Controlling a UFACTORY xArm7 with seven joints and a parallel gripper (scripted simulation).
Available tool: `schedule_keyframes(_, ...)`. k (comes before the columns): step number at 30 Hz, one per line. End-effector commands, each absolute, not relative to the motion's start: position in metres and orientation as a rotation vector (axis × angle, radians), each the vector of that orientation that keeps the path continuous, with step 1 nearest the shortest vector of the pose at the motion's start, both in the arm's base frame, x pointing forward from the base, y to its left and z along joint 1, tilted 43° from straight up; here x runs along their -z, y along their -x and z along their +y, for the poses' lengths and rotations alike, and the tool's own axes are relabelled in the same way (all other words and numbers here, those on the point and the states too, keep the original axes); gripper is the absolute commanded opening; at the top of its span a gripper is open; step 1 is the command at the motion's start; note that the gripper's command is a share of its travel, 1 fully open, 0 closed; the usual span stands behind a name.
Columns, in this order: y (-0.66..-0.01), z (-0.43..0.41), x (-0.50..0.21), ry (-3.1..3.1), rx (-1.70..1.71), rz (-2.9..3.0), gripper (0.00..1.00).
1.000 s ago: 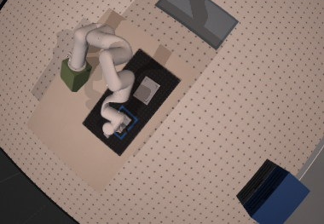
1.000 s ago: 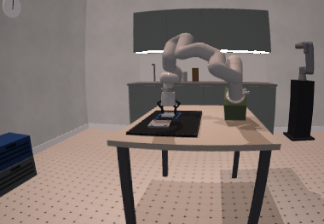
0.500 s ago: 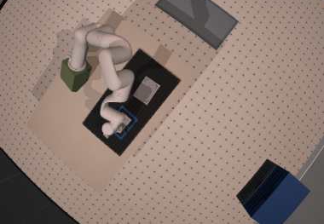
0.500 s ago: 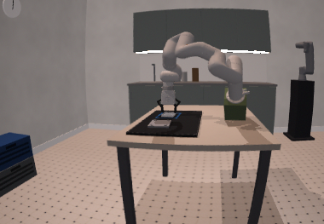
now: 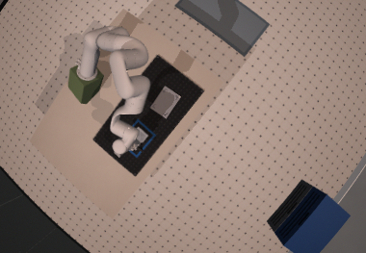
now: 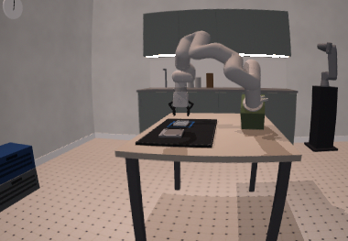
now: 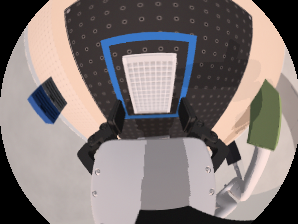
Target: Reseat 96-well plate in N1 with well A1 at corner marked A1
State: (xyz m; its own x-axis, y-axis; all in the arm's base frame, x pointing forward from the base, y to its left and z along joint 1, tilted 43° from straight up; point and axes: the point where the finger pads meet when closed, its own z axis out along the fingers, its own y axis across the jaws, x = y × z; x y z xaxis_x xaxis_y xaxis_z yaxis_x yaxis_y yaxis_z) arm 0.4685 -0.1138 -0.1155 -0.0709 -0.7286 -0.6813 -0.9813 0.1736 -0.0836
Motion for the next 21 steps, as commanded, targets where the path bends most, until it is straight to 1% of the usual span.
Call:
schedule_keyframes(1, -0.467, -0.123, 0.107, 1.610, -0.540, 1.860, 1.00)
schedule_keyframes(12, -0.462, -0.142, 0.086, 1.610, -0.539, 1.860, 1.00)
schedule_keyframes(21, -0.461, -0.145, 0.083, 1.610, -0.539, 1.860, 1.00)
